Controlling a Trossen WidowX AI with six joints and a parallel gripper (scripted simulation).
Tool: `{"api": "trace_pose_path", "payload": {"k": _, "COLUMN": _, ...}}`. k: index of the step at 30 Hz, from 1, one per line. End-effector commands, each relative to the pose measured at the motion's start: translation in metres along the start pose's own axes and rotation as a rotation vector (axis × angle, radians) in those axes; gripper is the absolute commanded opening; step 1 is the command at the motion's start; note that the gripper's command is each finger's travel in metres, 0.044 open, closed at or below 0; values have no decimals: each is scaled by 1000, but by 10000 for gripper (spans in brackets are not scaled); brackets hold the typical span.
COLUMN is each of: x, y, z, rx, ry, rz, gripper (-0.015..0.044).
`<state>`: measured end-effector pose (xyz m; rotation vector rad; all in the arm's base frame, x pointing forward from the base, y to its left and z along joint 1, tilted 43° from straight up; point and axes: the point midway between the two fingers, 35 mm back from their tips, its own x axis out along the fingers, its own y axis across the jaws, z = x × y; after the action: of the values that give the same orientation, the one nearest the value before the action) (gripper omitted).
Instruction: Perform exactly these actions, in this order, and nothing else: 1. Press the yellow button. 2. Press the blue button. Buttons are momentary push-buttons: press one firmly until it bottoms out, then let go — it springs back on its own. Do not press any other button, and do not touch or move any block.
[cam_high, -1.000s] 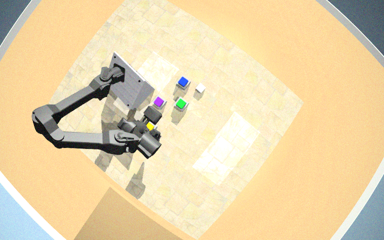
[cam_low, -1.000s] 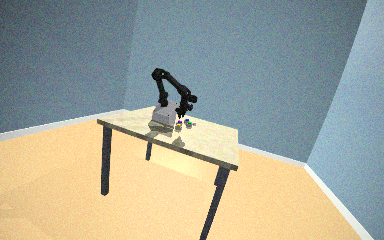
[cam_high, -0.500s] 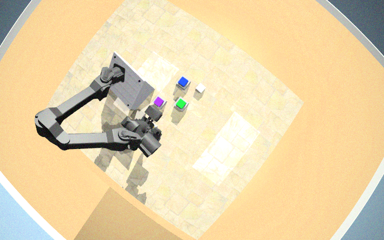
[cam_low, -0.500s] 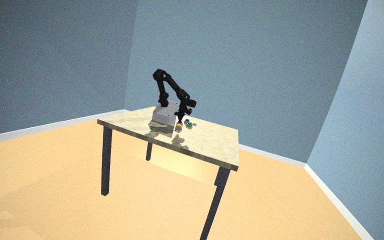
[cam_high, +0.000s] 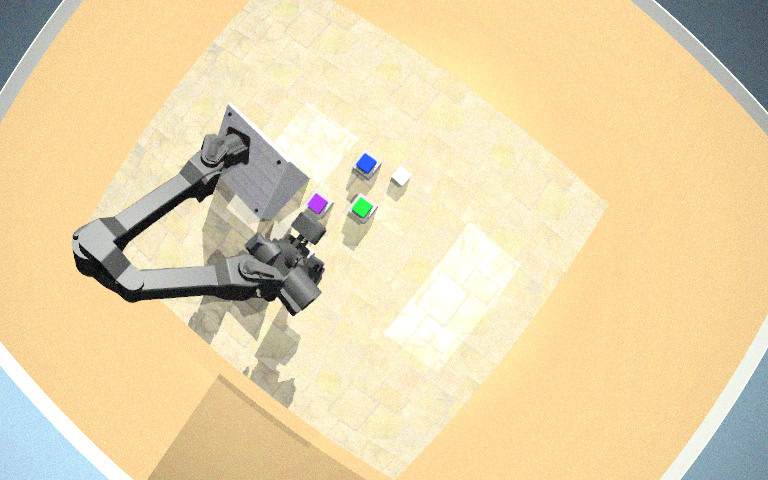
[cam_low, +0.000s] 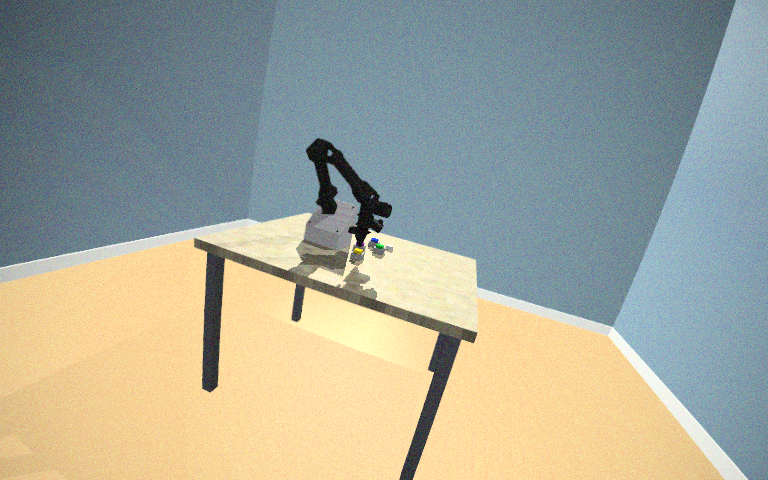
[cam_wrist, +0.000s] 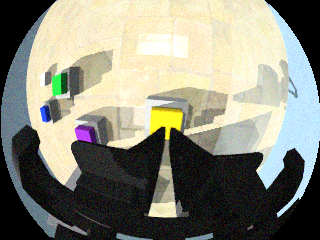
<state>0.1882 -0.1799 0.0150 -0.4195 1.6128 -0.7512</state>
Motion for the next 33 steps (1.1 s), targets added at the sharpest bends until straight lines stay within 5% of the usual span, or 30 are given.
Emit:
{"api": "trace_pose_path", "payload": {"k": 1, "x": 8, "y": 2, "z": -1, "rx": -11, "ry": 8, "rz": -1, "gripper": 20}}
{"api": "trace_pose_path", "payload": {"k": 33, "x": 7, "y": 1, "z": -1, "rx": -7, "ry": 6, "rz": -2, "gripper": 20}}
